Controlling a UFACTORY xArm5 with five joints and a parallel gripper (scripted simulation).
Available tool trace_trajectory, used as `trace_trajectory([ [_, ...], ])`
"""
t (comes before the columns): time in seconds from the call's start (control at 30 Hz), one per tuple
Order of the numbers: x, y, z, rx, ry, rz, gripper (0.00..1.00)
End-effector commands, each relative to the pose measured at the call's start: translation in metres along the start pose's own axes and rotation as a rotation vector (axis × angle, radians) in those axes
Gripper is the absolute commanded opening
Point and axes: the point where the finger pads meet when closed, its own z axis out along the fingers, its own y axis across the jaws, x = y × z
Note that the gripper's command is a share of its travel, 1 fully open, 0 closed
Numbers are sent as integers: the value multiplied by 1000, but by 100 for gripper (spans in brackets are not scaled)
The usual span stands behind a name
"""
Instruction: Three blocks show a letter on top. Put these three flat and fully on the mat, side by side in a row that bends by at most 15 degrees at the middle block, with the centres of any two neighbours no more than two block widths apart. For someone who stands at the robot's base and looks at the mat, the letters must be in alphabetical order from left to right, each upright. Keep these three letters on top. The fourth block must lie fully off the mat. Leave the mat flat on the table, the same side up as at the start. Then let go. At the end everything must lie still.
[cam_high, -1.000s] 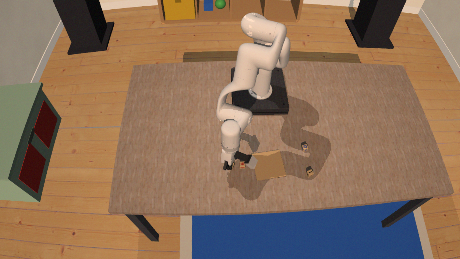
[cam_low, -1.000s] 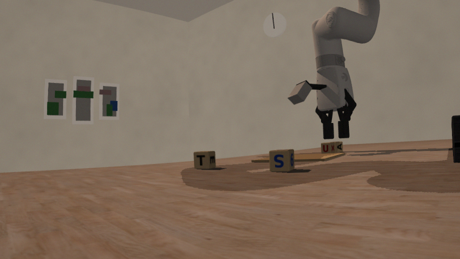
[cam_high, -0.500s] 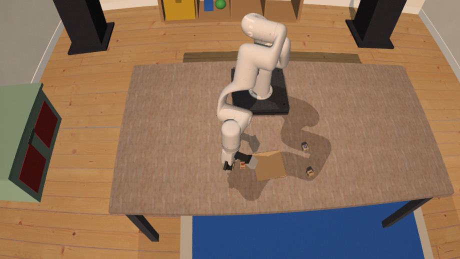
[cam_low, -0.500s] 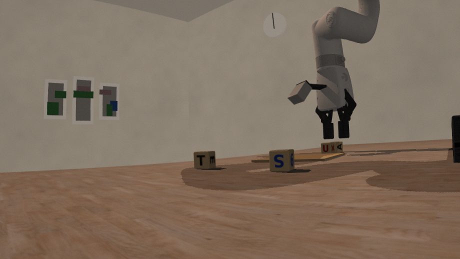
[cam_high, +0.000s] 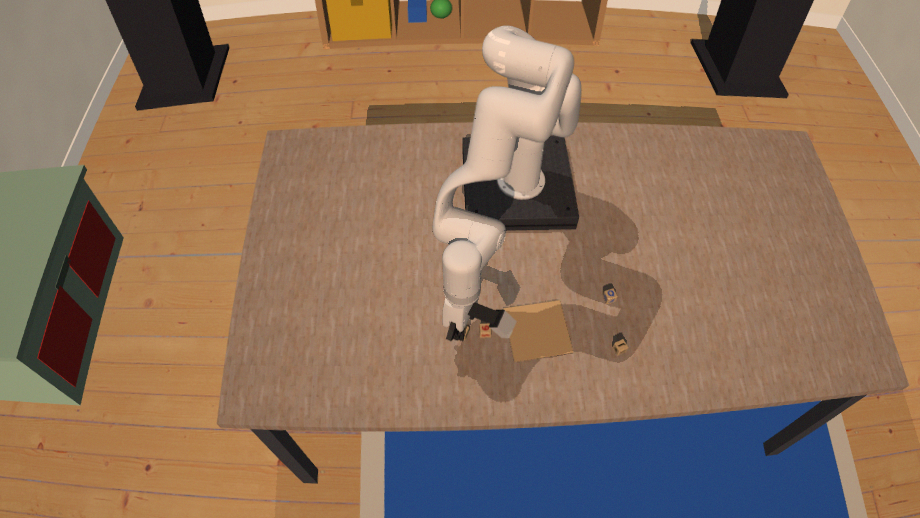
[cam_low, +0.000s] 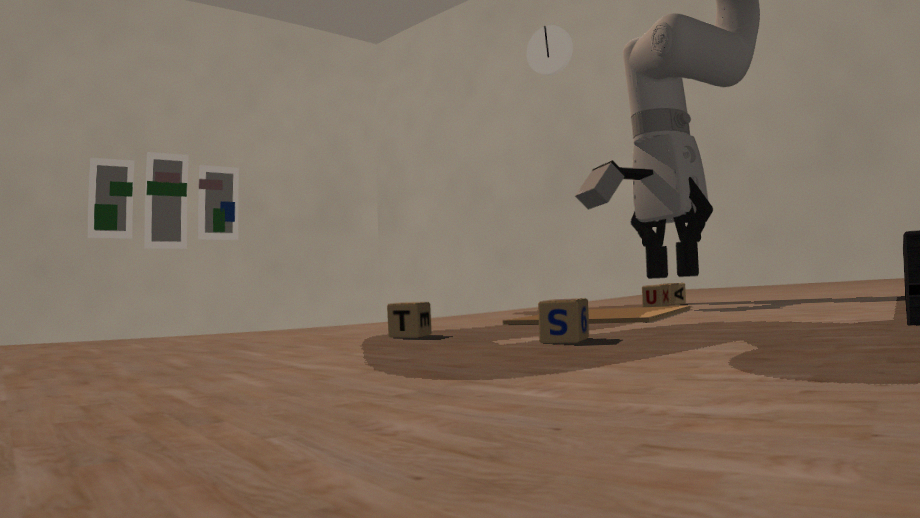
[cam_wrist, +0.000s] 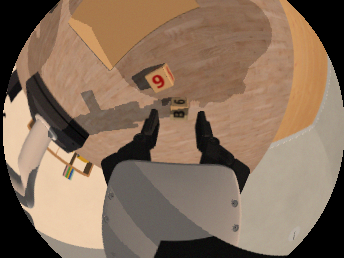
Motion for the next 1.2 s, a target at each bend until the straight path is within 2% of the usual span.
trace_trajectory([
  [0.0, 0, 1, 0, -3, 0, 0, 58],
  [0.2, 0, 1, 4, -3, 0, 0, 58],
  [0.6, -1, 1, 24, -4, 0, 0, 58],
  [1.17, -1, 1, 28, -4, 0, 0, 58],
])
